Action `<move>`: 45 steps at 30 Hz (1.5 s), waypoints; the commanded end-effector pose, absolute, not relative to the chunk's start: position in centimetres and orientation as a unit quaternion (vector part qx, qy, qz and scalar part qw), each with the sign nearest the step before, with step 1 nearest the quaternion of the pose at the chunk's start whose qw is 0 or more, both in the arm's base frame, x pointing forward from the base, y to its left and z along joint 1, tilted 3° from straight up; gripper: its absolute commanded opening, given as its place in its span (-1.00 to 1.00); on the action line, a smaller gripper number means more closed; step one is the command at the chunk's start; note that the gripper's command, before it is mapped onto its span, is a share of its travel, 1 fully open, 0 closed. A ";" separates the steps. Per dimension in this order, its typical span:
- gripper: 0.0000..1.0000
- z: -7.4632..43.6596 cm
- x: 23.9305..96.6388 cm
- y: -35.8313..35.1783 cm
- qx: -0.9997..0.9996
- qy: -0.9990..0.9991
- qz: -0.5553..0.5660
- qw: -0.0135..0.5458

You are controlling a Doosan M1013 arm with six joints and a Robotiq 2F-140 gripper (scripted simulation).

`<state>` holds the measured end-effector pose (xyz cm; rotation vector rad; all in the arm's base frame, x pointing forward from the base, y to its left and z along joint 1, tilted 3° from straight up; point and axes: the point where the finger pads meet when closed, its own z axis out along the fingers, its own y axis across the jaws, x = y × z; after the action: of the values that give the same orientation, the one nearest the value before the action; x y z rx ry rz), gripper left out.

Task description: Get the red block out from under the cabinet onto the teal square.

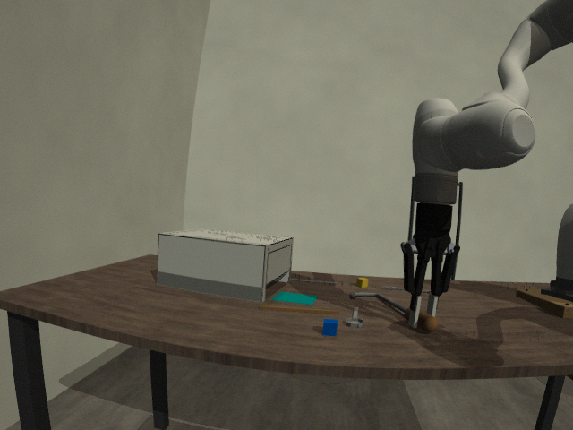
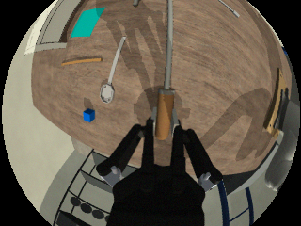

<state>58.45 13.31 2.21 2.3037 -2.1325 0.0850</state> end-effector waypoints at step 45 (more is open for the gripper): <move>-1.00 2.3 58.1 11.1 0.758 -0.651 0.027 0.003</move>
<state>58.37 11.74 2.26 2.3675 -2.0548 0.0829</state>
